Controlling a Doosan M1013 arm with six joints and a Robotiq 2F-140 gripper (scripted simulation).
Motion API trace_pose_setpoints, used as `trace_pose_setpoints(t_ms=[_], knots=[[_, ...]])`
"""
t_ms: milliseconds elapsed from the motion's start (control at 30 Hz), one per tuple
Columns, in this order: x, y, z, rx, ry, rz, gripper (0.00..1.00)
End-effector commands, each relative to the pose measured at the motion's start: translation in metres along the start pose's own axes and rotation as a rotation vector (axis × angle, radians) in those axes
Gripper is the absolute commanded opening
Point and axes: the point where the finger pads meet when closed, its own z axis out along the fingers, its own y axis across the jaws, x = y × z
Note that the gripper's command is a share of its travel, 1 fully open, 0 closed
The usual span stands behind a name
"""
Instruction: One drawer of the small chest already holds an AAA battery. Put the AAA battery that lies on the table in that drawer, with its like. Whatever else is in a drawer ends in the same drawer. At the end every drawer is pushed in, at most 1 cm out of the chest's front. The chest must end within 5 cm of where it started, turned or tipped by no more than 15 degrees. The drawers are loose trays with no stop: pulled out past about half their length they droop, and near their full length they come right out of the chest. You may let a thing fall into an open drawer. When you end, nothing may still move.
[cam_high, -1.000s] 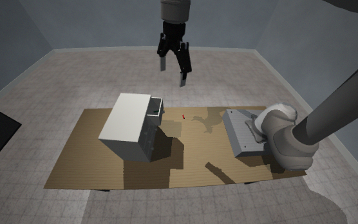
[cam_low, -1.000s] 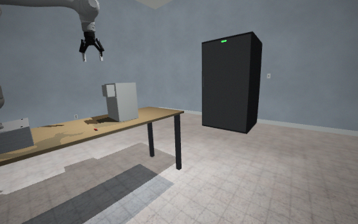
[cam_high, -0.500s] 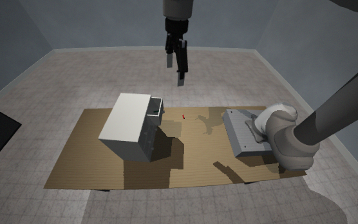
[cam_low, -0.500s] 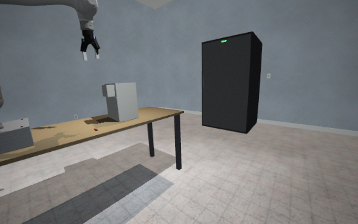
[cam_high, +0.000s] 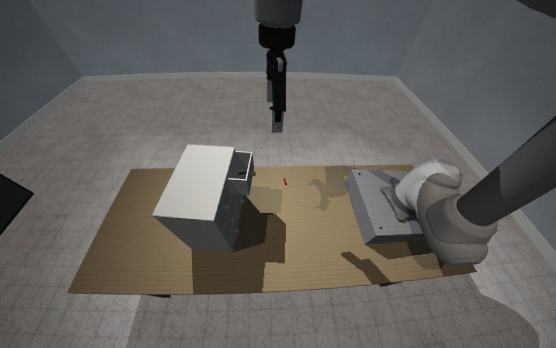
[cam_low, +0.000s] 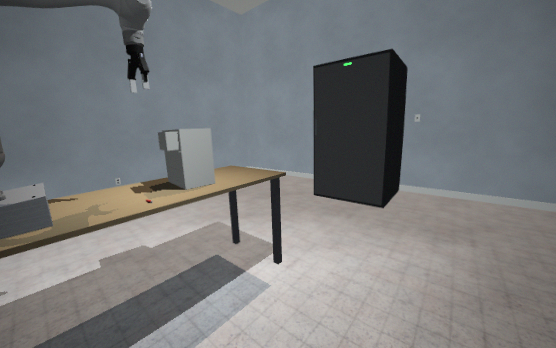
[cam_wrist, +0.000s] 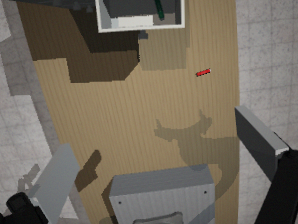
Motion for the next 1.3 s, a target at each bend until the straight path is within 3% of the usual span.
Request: trace_pose_setpoints(t_ms=[0, 1267], knots=[[-0.0018, -0.0003, -0.0019, -0.004, -0.005, 0.051, 1.00], [-0.0061, -0.0012, -0.0065, -0.014, -0.017, 0.178, 1.00]])
